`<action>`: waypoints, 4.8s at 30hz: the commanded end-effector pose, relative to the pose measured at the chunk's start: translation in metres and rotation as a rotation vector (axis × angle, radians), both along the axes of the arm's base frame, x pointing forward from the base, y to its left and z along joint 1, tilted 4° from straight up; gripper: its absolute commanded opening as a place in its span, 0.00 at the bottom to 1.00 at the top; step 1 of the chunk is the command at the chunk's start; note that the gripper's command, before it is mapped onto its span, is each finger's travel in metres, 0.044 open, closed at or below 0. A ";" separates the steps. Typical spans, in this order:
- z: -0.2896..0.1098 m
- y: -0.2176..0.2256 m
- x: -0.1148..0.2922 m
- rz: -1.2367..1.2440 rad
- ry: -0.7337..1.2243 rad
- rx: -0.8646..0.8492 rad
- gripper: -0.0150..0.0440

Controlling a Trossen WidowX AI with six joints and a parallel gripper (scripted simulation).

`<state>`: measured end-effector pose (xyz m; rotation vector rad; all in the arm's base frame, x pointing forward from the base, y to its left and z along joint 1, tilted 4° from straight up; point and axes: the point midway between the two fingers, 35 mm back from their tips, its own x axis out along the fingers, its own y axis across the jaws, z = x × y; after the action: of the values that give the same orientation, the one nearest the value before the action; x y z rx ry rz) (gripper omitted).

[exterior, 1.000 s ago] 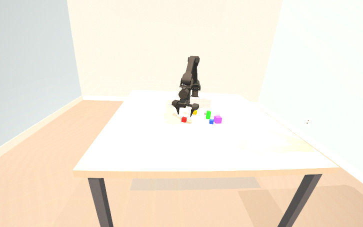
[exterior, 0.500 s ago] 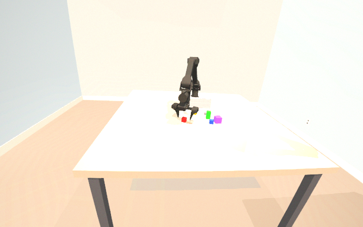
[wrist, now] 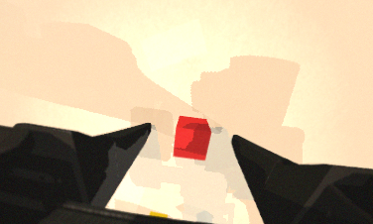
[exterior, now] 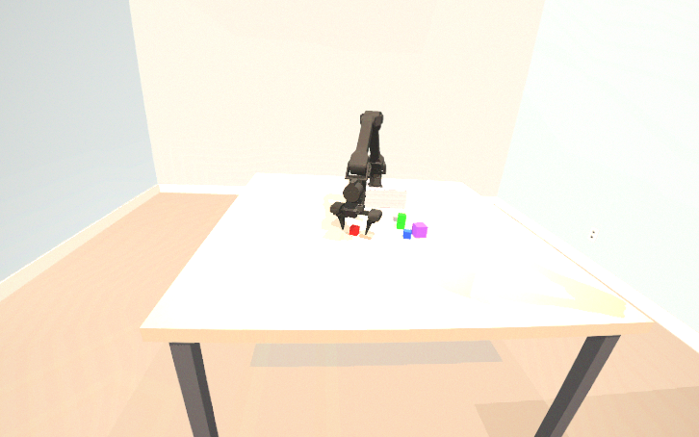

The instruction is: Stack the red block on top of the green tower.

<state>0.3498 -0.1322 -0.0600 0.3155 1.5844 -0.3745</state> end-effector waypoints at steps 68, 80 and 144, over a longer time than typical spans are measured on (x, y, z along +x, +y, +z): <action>0.120 0.020 0.006 0.004 -0.005 0.005 0.25; 0.121 0.101 -0.008 0.004 -0.006 0.012 0.25; 0.057 0.201 -0.059 0.004 0.001 0.021 0.25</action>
<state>0.2901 0.0677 -0.0031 0.3193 1.5920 -0.3547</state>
